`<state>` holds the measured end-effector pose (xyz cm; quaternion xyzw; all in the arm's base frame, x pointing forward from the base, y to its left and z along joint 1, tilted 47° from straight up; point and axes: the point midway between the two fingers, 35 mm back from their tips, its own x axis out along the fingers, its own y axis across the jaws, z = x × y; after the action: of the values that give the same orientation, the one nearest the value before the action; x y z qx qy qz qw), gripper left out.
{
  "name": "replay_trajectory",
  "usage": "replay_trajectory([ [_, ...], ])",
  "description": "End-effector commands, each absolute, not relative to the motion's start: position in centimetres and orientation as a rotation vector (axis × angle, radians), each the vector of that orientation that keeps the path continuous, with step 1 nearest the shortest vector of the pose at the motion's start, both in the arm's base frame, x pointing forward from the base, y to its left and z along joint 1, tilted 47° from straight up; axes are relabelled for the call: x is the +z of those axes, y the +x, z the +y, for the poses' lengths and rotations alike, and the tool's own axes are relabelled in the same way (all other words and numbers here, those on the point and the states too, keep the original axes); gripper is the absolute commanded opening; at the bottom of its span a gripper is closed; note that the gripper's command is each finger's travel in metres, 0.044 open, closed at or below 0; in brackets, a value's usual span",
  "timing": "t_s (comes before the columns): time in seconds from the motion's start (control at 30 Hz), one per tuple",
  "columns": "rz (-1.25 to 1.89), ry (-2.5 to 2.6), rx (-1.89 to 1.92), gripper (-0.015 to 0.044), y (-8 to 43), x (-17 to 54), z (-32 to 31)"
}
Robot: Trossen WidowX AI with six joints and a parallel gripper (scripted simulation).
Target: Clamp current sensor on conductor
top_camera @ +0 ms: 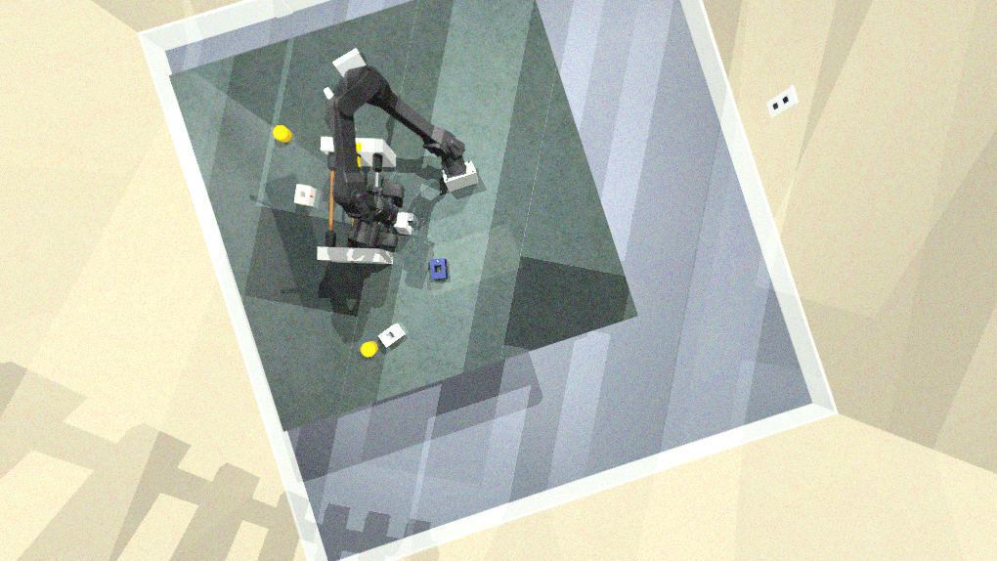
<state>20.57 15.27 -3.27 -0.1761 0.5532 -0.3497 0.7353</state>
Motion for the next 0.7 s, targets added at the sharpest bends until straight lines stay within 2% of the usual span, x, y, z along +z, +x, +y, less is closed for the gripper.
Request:
replay_trajectory([
  [0.0, 1.215, -0.392, -0.767, 0.0440, 20.7, -3.7, 14.7],
  [0.47, 1.214, -0.393, -0.768, 0.0440, 20.9, -5.1, 13.1],
  [0.6, 1.215, -0.388, -0.770, 0.0335, 20.8, -4.9, 13.5],
  [0.67, 1.215, -0.388, -0.770, 0.0322, 20.8, -4.9, 13.5],
])
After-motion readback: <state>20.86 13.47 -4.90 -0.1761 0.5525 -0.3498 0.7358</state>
